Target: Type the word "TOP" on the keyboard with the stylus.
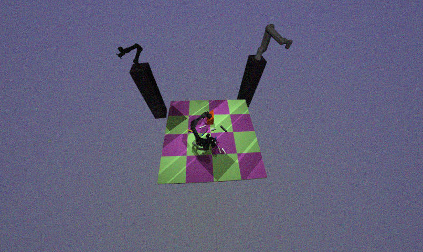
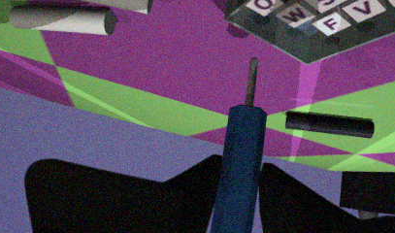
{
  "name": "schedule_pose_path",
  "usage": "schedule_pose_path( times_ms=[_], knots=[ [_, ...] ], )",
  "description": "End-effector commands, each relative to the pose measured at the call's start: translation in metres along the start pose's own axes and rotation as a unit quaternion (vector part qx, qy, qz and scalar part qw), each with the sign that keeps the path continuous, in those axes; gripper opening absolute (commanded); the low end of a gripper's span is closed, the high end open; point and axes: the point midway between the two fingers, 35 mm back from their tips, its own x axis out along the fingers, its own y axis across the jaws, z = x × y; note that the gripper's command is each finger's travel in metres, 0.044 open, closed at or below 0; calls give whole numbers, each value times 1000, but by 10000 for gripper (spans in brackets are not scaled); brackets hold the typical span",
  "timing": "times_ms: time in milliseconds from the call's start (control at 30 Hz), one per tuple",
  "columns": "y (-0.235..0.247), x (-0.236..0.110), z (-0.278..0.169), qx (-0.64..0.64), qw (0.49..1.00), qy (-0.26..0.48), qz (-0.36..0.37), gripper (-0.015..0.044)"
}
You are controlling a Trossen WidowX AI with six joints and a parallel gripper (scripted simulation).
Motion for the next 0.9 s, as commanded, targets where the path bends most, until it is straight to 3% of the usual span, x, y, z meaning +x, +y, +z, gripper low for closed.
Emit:
schedule_pose_path(
  times_ms=[0,300,767,867],
  knots=[
    [-2,-3,3,0,1000,0,0,0],
    [-40,-61,34,7,1000,1,0,0],
    [-42,-50,52,7,1000,1,0,0],
    [-42,-48,54,7,1000,0,0,79]
  ],
)
